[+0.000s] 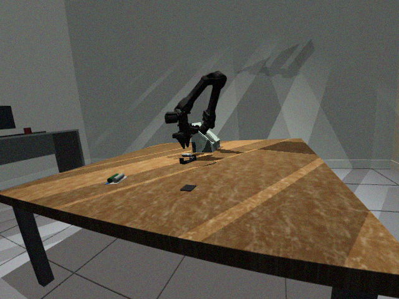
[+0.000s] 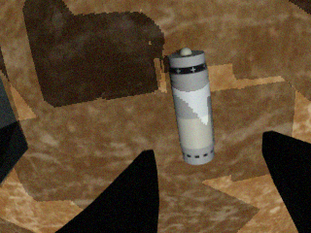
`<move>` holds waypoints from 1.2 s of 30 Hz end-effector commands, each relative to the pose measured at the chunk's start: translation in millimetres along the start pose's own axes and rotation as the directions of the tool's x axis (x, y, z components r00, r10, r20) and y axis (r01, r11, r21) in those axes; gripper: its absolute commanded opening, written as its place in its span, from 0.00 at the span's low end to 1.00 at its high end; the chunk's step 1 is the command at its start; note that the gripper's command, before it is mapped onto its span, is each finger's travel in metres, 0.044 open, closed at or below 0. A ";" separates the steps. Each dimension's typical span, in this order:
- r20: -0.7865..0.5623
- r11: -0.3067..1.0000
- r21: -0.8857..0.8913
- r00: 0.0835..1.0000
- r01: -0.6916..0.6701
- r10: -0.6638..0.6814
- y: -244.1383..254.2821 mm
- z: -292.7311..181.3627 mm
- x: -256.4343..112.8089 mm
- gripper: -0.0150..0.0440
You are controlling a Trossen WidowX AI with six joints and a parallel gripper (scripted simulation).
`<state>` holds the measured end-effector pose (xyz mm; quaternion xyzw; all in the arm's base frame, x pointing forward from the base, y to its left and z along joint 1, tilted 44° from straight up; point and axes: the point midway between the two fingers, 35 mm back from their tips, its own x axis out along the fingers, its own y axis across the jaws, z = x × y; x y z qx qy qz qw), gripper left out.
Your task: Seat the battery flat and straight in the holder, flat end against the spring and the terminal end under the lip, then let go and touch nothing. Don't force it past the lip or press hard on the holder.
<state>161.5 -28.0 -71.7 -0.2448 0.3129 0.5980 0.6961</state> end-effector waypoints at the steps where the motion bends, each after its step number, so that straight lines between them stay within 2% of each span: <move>1: 0.006 1.000 -0.015 1.000 0.001 -0.001 0.6 0.9 3.7 0.63; 33: 0.010 1.000 -0.015 1.000 0.001 -0.001 1.3 2.4 51.8 0.63; 36: 0.010 1.000 -0.015 1.000 0.001 -0.001 1.3 2.4 51.8 0.50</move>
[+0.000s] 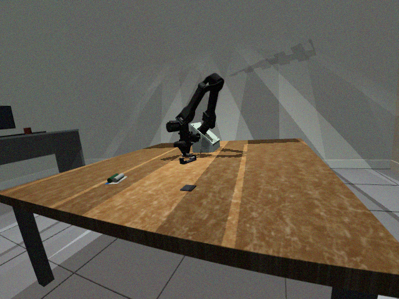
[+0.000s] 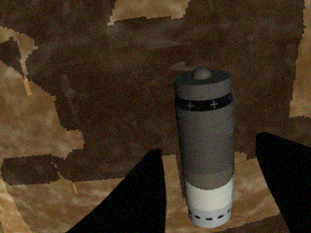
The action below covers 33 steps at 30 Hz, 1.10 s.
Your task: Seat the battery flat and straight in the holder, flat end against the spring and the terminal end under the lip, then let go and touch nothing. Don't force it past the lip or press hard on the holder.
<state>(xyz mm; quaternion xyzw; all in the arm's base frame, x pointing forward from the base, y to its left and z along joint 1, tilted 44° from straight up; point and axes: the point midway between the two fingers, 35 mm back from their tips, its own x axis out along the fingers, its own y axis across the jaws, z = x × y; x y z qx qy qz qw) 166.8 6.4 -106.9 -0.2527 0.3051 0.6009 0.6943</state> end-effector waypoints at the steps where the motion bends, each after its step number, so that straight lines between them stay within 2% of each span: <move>1: 0.008 1.000 0.008 1.000 -0.001 0.001 2.0 1.1 2.2 0.45; 2: 0.008 1.000 0.008 1.000 -0.001 0.001 2.0 1.1 2.2 0.41; 7: 0.008 1.000 0.008 1.000 -0.001 0.001 2.0 1.1 2.2 0.36; 11: 0.003 1.000 0.010 1.000 0.003 -0.003 0.6 0.0 0.9 0.36; 22: 0.002 1.000 0.009 1.000 0.000 0.000 0.8 -0.6 -45.3 0.36; 26: 0.005 1.000 0.015 1.000 -0.001 0.001 1.0 0.0 -48.5 0.36; 33: 0.000 0.962 0.274 1.000 0.000 0.000 -16.9 2.9 -53.4 0.36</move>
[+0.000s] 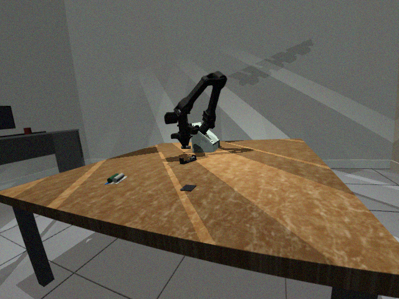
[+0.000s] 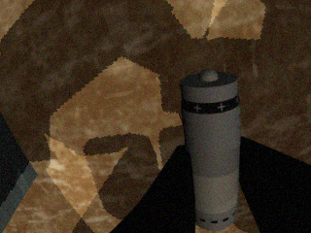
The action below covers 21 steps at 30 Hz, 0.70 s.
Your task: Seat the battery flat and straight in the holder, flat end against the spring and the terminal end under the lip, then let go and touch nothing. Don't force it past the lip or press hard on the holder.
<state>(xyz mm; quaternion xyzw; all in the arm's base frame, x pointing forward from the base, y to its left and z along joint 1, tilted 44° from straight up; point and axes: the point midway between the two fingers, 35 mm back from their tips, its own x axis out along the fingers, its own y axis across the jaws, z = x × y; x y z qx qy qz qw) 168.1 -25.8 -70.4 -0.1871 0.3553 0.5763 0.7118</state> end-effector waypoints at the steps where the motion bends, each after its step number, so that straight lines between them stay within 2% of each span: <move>1: -0.007 0.990 0.143 1.000 0.012 -0.011 -13.6 3.9 -5.9 0.36; 11: -0.009 0.849 0.528 1.000 0.017 -0.014 -39.3 17.8 -12.9 0.36; 21: -0.008 0.565 0.825 1.000 0.016 -0.015 -63.5 36.2 -19.0 0.36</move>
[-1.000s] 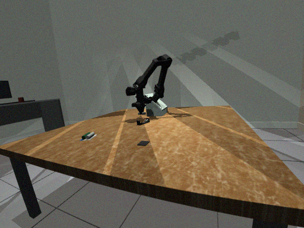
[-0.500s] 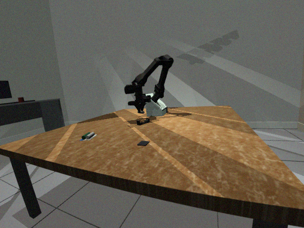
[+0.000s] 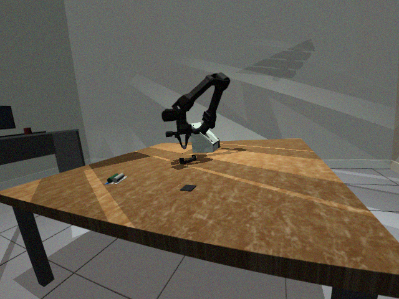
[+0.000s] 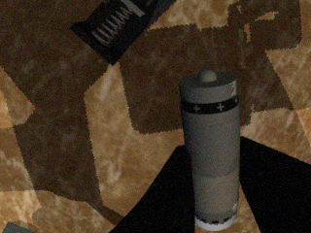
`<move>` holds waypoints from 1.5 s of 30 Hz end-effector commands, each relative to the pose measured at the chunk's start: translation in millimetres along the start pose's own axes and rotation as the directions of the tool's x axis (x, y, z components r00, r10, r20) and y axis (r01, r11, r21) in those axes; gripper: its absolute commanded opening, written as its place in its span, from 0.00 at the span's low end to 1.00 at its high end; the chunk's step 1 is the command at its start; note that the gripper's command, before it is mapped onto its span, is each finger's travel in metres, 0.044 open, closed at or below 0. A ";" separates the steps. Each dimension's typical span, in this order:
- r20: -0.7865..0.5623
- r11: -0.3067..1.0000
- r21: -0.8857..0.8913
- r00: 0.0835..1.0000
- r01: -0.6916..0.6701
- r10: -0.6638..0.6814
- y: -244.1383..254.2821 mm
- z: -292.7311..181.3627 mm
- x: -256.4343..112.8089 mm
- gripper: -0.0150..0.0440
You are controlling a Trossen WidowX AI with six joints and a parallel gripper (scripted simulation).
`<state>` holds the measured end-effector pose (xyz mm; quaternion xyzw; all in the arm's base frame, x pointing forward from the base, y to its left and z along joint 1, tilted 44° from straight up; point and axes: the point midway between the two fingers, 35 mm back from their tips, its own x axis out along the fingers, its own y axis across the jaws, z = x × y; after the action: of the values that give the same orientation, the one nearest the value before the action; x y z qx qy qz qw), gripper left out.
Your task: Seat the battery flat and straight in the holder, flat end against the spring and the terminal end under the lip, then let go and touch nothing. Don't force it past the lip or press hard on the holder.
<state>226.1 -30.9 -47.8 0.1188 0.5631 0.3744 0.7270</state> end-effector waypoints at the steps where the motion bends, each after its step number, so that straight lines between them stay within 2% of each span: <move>1: 0.009 0.987 0.161 1.000 0.003 -0.004 -1.0 15.6 -4.5 0.36; 9: 0.008 0.882 0.472 1.000 -0.001 -0.003 1.2 41.1 -8.8 0.36; 20: 0.004 0.619 0.785 1.000 -0.002 -0.002 9.2 73.9 -13.3 0.36; 28: 0.004 0.603 0.798 1.000 0.004 -0.011 9.5 75.2 -11.7 0.36; 45: 0.108 0.604 0.797 0.978 0.023 -0.180 3.7 78.4 21.5 0.36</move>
<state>296.8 2.9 -32.7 0.4279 0.6226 0.0432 0.6537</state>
